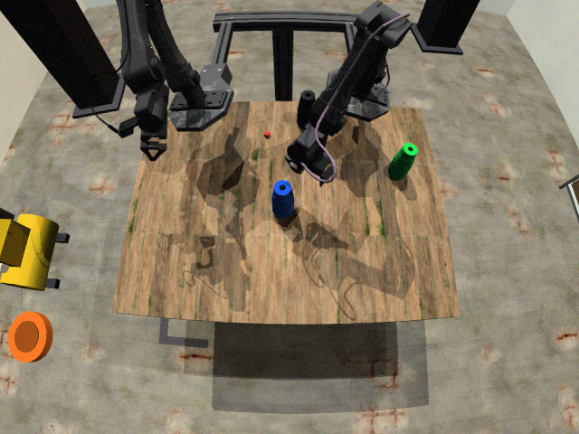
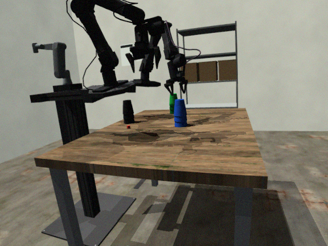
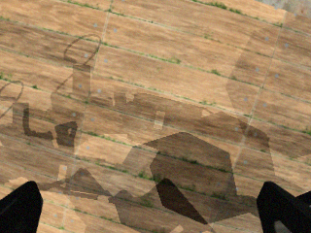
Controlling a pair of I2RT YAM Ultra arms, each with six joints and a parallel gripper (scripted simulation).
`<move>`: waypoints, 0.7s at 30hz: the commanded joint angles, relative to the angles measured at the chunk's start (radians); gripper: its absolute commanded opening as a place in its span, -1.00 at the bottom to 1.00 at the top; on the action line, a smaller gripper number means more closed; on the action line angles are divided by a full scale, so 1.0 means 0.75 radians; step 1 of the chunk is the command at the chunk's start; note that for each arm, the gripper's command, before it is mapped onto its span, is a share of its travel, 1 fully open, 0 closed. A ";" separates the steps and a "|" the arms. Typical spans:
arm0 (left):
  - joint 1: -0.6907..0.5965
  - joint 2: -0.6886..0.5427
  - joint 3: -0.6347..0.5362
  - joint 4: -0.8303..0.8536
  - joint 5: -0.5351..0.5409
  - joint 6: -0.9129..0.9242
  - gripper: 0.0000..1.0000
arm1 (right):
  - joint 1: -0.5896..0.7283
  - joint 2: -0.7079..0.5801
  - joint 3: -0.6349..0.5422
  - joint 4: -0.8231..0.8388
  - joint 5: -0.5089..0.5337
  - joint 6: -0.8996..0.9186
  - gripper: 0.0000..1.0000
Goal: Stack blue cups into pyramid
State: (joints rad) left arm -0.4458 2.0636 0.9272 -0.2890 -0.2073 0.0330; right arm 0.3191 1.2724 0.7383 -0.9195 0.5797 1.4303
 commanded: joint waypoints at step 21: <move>-0.169 -0.010 0.116 -0.068 0.051 -0.156 1.00 | 1.059 -0.509 0.084 -0.301 0.052 -0.585 1.00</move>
State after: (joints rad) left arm -0.5556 2.0636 0.9871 -0.3241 -0.1730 -0.0818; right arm 1.0412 0.9398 0.7696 -1.0859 0.5983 1.0775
